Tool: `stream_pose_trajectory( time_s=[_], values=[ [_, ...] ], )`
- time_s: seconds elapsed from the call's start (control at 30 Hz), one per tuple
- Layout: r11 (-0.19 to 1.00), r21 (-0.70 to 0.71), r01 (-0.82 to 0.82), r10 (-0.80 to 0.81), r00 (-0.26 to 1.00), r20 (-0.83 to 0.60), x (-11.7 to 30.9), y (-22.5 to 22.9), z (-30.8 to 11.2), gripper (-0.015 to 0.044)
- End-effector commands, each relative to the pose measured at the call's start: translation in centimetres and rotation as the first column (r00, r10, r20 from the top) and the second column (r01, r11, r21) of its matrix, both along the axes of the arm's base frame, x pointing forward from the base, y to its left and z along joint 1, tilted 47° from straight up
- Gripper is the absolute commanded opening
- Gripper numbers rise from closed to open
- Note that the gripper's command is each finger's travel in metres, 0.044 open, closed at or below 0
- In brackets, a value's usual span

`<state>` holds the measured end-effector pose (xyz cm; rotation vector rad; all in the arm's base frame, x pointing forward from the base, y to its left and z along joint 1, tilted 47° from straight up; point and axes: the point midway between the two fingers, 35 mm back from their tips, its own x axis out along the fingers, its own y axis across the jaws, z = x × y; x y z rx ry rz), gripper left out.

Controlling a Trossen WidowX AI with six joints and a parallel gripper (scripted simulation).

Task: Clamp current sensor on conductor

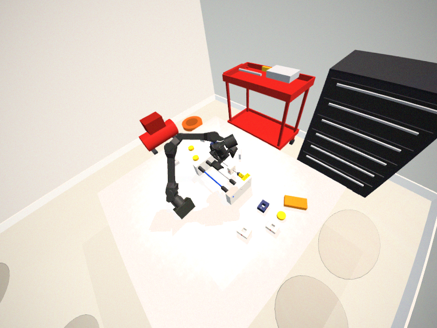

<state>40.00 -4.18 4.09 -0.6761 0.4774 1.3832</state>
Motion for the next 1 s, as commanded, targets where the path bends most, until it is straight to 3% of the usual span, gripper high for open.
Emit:
stream_pose_trajectory(
  time_s=[0.0,0.13,0.27,0.43,0.6,0.97],
  values=[
    [1.0,-0.004,-0.004,0.004,1.0,-0.001,-0.1,0.0,-0.1,0.044],
    [1.0,0.008,0.016,-0.016,1.0,-0.005,0.0,-0.1,-0.1,0.044],
    [0.935,0.162,0.315,-0.296,0.946,-0.135,-0.3,-2.3,-2.6,0.044],
    [0.664,0.359,0.657,-0.521,0.75,-0.408,-2.5,-5.2,-5.0,0.044],
    [0.361,0.453,0.815,-0.492,0.579,-0.65,-5.8,-6.9,-5.8,0.044],
    [0.389,0.443,0.808,-0.514,0.589,-0.623,-5.6,-7.1,-5.7,0.044]
  ],
)
